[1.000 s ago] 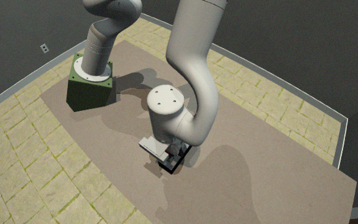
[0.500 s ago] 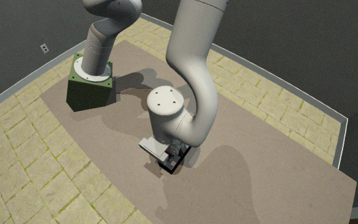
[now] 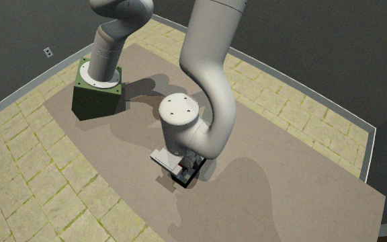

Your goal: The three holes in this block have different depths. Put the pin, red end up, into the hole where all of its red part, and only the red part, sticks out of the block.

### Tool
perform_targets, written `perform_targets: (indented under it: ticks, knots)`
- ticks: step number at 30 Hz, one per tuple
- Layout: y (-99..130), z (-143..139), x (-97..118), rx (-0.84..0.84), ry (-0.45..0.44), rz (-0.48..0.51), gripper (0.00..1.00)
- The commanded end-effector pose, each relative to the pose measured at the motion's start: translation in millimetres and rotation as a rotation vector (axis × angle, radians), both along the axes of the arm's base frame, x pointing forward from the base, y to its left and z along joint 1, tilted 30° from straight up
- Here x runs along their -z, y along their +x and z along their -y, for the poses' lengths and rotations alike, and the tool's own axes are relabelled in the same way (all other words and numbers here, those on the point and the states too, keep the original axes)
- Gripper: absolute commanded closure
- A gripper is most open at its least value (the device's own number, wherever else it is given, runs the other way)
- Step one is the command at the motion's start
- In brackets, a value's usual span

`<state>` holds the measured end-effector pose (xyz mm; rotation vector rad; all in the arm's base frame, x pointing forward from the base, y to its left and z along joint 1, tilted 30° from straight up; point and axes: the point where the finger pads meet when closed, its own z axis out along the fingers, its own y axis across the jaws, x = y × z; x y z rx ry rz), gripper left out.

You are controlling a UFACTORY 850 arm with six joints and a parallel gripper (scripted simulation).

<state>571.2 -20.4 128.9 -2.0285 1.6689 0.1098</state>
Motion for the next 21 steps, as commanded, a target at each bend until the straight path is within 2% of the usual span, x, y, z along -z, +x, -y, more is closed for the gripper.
perform_targets:
  ticks: [1, 21]
  knots:
    - [0.7, 0.4, -0.8, 0.0, 0.0, 0.002, 1.0]
    - [1.5, -1.5, 2.6, 0.0, 0.0, 0.002, 1.0]
